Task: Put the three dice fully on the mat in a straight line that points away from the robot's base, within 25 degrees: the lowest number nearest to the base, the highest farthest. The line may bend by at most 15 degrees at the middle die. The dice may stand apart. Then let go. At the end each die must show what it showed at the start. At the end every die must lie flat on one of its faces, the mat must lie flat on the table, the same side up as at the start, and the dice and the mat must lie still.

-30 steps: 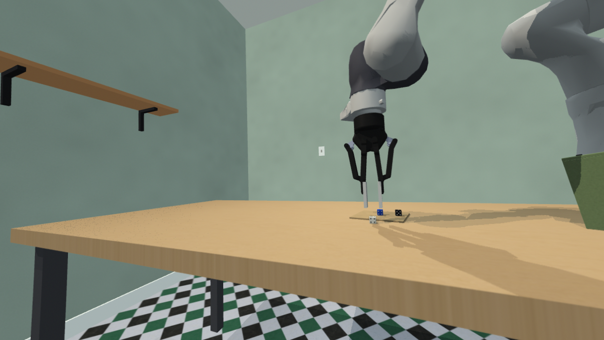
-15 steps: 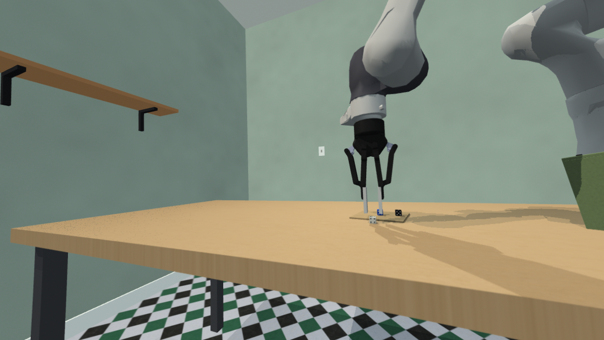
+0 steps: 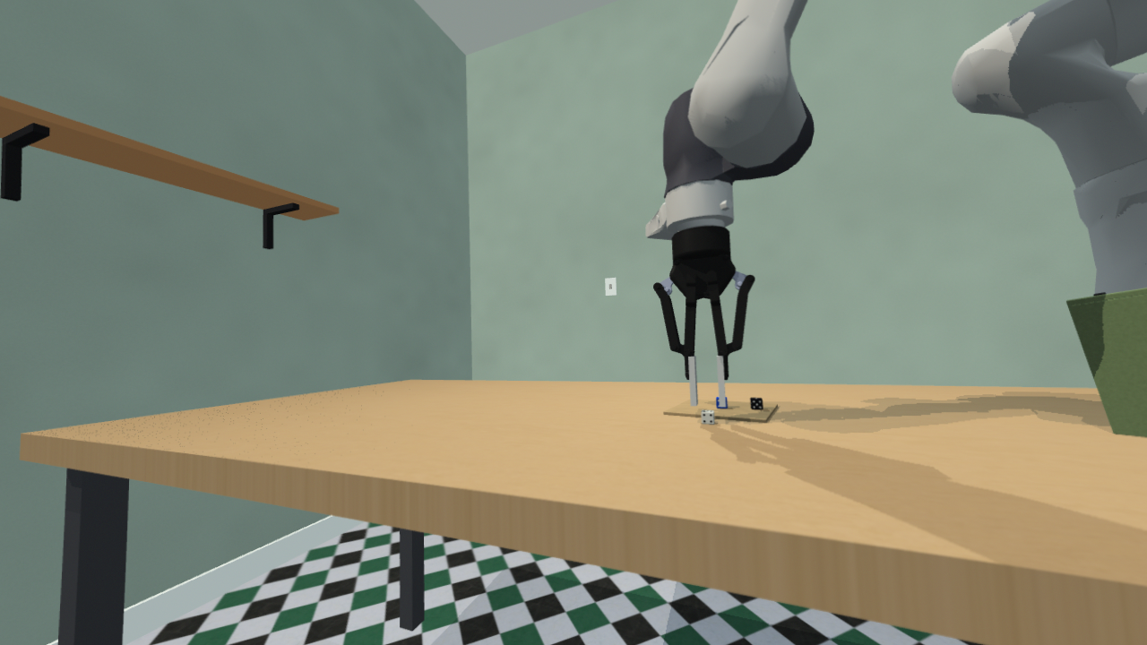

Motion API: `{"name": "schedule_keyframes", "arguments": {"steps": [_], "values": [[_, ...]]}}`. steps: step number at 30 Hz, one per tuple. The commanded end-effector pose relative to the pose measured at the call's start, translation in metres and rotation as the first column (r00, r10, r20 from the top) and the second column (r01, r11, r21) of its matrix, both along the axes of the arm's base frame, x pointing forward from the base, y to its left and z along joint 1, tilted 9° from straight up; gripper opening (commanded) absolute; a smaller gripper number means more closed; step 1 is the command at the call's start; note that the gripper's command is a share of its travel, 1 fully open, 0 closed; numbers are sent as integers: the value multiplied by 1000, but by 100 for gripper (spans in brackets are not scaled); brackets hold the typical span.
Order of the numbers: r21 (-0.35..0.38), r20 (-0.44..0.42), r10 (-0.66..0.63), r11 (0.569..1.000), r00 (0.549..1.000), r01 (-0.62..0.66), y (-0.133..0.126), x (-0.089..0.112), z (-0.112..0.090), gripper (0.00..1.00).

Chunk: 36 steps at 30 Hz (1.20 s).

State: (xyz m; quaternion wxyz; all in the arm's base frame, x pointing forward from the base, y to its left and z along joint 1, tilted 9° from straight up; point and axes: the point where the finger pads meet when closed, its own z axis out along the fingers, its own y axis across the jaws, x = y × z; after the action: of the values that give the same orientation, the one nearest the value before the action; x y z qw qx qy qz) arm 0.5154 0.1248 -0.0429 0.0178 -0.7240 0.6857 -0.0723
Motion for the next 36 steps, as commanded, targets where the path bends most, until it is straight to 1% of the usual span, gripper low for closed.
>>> {"name": "schedule_keyframes", "arguments": {"steps": [1, 36], "values": [[-2, 3, 4, 1000, 1000, -4, -1, 1, 0, 19], [-2, 3, 4, 1000, 1000, -4, -1, 2, 0, 19]]}}
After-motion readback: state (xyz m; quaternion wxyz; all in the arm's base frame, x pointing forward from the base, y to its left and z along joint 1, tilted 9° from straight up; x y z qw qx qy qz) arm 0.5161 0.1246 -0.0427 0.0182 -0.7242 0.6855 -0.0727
